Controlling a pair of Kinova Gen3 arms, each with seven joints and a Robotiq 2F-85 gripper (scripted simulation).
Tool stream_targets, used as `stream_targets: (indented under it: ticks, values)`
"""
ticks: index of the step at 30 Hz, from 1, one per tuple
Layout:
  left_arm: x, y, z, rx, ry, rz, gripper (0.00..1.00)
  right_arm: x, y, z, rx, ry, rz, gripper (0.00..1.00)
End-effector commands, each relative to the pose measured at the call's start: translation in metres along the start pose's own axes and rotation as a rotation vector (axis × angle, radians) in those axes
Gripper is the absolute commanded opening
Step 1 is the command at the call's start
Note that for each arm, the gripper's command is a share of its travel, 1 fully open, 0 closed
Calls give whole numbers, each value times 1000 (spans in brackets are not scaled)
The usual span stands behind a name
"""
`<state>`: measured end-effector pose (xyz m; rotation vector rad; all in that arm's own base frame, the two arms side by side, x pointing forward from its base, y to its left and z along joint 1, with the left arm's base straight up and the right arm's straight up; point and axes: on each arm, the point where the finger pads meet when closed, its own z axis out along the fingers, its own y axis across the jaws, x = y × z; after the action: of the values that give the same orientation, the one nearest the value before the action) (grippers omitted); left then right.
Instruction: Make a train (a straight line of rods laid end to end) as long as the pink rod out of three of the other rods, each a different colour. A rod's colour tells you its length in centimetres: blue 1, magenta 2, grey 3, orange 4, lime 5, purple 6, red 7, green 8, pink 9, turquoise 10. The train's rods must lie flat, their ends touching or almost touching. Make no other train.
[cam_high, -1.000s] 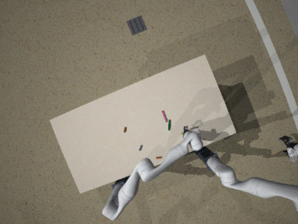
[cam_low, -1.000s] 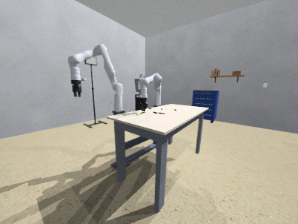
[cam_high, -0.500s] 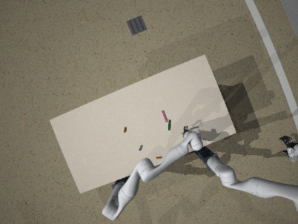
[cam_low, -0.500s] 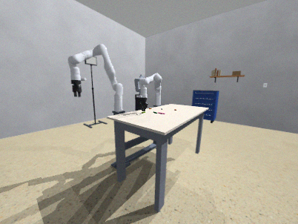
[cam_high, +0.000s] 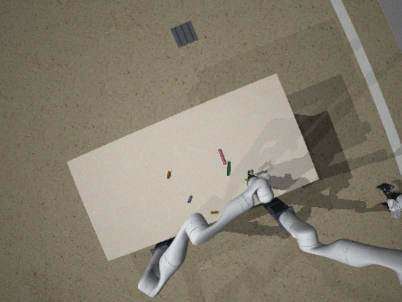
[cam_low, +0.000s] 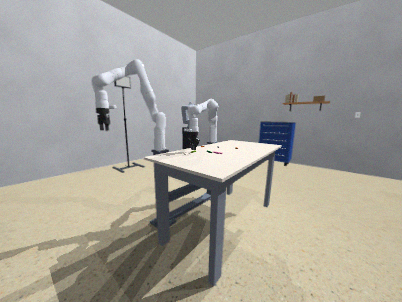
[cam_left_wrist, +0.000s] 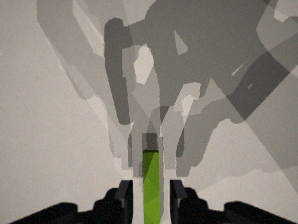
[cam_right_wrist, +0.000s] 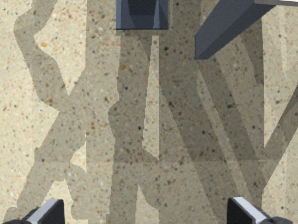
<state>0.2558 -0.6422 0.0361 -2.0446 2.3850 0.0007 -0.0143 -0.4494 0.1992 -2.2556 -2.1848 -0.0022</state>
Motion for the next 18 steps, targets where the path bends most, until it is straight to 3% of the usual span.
stream_targets:
  ticks: [1, 18]
  values:
    - [1, 0, -1, 2, 2, 0, 317, 0, 0, -1, 0, -2, 0, 1000]
    - [1, 0, 10, 2, 2, 0, 317, 0, 0, -1, 0, -2, 0, 1000]
